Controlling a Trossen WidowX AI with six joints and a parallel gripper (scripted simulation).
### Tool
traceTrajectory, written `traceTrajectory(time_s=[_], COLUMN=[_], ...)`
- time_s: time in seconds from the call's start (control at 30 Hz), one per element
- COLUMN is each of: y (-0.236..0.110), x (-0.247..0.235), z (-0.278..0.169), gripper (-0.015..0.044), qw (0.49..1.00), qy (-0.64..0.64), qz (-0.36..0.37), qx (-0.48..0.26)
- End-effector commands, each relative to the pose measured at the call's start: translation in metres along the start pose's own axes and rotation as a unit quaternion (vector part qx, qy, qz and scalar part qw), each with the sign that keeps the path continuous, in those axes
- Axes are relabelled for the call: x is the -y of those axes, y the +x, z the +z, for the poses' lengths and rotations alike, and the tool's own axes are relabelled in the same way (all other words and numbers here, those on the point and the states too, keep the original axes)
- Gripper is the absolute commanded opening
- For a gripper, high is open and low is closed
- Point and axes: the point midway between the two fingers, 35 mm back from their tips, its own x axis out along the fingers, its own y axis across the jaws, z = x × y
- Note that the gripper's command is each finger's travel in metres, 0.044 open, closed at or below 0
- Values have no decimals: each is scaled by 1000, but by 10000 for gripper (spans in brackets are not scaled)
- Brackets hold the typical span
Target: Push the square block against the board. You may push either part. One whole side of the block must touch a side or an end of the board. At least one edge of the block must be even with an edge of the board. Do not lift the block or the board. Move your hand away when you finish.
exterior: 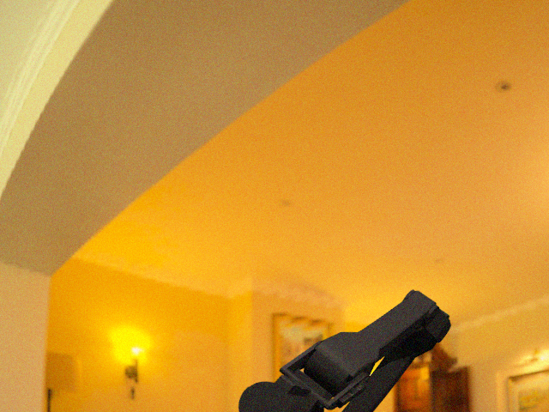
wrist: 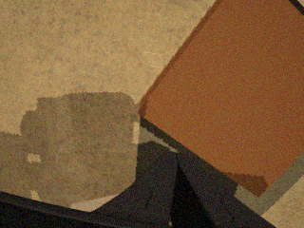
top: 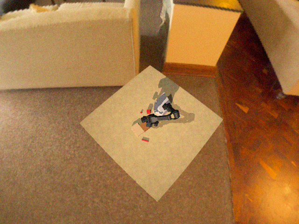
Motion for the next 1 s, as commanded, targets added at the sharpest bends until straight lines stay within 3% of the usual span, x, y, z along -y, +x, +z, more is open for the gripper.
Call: traceTrajectory(time_s=[0.0, 0.3, 0.57, 0.77, 0.97], y=[1, 2, 2, 55, 57], x=[4, 9, 9, 9, 9], z=[-15, -39, -40, -41, -41], gripper=[0, 0, 0, 0, 0], qw=[997, 973, 970, 970, 970], qy=[81, 231, 242, 242, 242], qz=[0, 2, 2, 3, 4], qx=[-4, -6, -6, -5, -6])
